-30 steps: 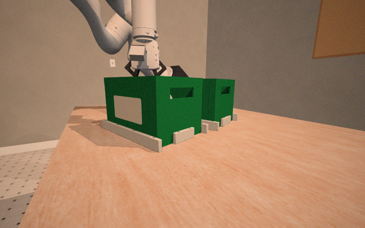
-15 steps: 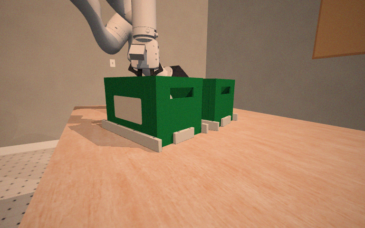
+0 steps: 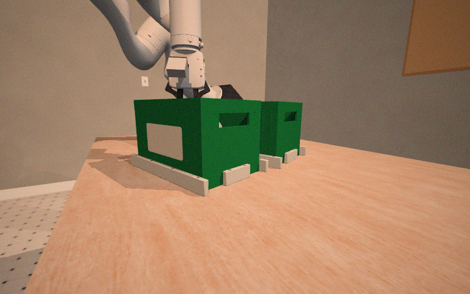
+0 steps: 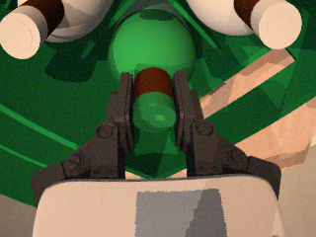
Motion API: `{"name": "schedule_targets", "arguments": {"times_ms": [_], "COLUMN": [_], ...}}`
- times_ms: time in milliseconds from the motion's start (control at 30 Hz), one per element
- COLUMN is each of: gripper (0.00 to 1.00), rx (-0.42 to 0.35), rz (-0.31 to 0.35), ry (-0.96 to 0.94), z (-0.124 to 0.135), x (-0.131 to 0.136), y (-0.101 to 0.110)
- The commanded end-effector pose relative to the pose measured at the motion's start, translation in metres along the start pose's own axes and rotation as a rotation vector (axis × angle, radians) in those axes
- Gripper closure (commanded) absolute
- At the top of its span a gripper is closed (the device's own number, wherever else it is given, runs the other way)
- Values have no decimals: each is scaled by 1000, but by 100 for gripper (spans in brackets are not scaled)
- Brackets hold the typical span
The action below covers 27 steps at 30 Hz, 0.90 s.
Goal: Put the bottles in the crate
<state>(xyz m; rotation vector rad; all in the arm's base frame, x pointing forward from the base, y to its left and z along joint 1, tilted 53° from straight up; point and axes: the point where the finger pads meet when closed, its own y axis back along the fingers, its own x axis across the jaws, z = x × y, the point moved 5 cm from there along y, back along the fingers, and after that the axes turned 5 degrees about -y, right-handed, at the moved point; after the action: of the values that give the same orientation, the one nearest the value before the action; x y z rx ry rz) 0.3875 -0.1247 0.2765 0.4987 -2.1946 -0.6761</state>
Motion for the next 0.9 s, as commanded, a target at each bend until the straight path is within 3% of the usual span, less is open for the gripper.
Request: {"name": "schedule_targets", "arguments": {"times_ms": [0,600,867], "gripper": [100,100,100], "rx": [1,1,1], "rz": [-1,-1,-1], "ry": [0,0,-1], "z": [0,0,0], "x": [0,0,0], "y": [0,0,10]}}
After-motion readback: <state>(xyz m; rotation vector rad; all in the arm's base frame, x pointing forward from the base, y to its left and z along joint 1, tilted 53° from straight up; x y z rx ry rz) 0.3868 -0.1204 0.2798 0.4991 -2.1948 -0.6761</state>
